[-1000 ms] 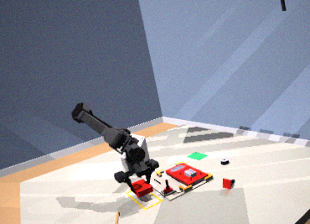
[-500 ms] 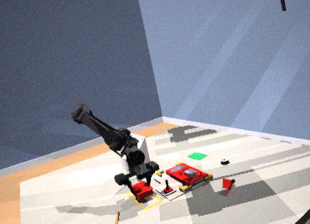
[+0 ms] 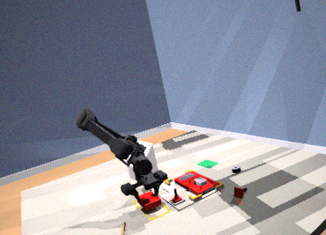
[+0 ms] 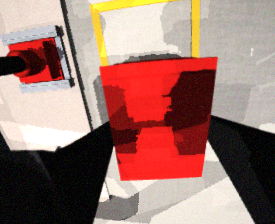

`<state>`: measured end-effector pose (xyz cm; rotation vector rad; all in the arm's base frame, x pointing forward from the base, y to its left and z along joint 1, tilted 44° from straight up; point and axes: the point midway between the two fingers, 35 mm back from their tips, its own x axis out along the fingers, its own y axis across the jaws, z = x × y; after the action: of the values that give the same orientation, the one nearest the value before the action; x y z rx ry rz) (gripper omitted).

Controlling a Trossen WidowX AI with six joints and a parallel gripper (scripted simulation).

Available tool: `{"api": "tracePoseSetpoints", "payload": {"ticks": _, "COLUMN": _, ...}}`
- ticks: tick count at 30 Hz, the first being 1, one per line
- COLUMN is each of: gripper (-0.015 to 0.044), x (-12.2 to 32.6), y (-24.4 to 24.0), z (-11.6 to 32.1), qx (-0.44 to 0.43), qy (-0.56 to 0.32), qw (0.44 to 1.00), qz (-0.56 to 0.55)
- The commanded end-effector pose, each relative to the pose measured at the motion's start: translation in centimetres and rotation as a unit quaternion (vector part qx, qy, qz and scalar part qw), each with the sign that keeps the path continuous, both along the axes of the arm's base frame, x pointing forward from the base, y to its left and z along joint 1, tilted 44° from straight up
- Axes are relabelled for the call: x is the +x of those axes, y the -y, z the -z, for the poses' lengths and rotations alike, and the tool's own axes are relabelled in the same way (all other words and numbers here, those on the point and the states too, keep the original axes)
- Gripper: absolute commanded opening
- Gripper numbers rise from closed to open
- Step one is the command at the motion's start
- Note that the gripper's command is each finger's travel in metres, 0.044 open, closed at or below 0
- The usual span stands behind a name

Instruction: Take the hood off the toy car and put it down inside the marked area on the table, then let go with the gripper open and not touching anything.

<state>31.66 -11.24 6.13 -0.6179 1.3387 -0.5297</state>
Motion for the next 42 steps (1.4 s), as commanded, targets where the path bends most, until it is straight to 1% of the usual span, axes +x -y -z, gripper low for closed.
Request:
{"api": "tracePoseSetpoints", "payload": {"ticks": 1, "gripper": 0.0, "x": 0.0, "y": 0.1, "z": 0.3, "qx": 0.002, "qy": -0.002, "qw": 1.0, "qz": -0.002}}
{"api": "tracePoseSetpoints", "payload": {"ticks": 31, "gripper": 0.0, "x": 0.2, "y": 1.1, "z": 1.3, "qx": 0.001, "qy": -0.002, "qw": 1.0, "qz": -0.002}}
{"api": "tracePoseSetpoints", "payload": {"ticks": 42, "gripper": 0.0289, "x": 0.2, "y": 1.0, "z": 1.1, "qx": 0.0, "qy": 0.0, "qw": 1.0, "qz": 0.0}}
